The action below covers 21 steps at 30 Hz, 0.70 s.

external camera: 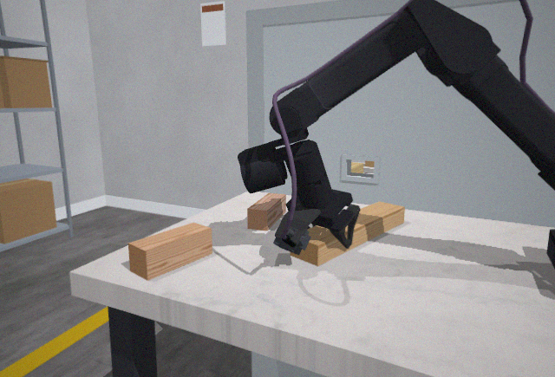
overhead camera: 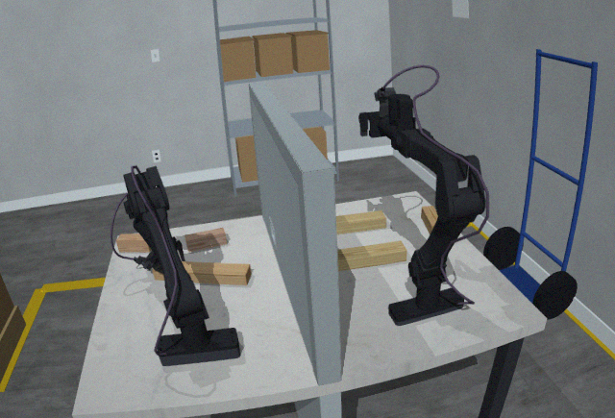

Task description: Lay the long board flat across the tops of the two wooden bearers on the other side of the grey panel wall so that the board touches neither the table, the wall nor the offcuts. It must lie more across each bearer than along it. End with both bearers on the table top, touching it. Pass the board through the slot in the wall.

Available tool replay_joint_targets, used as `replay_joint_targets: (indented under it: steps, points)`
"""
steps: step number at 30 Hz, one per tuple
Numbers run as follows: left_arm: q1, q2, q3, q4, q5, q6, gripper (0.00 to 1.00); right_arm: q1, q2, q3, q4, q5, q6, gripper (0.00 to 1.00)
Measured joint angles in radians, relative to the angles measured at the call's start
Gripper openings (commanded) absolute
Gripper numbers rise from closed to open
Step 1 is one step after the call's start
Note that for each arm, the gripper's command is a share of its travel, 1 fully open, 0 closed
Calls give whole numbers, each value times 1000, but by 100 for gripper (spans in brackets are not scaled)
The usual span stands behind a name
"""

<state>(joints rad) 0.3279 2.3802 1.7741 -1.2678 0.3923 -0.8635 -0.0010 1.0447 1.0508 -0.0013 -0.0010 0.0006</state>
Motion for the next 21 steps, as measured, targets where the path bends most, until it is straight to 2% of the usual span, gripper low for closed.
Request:
replay_joint_targets:
  steps: [2,3,21]
  points:
    - [-1,-1,-4,1,0,-2,77,0,0,0,0,0,0,100]
    - [-2,-1,-3,2,0,-2,0,0,0,0,0,0,0,100]
    - [-2,-2,-3,2,-1,-1,0,0,0,0,0,0,0,100]
